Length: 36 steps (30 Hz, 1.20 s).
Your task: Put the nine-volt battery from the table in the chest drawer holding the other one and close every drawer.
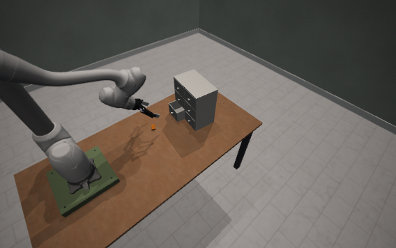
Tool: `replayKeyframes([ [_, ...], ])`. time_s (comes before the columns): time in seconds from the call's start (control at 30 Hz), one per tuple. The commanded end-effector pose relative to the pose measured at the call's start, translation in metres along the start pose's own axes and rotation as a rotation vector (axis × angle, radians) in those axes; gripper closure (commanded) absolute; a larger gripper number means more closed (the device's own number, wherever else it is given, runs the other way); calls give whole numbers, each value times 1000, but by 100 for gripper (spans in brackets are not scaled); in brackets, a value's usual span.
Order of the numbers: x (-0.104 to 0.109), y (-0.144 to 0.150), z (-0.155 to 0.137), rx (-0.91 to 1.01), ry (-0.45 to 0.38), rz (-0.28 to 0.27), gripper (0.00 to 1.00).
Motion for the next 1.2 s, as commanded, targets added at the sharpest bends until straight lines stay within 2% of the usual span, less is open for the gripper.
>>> replayKeyframes([
  [0.0, -8, 0, -8, 0, 279, -10, 0],
  [0.47, -13, 0, -8, 4, 270, -9, 0],
  [0.5, -13, 0, -8, 4, 271, -10, 100],
  [0.87, -14, 0, -8, 5, 282, -26, 100],
  [1.17, -14, -1, -9, 5, 334, -46, 100],
])
Point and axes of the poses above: the point where the finger pads meet when closed, its own x axis back along the fingers, its own y axis across the jaws, z = x × y, the point moved 3 cm from there along x, back along the fingers, and after that the axes turned 13 degrees about -x, right-handed, at the moved point
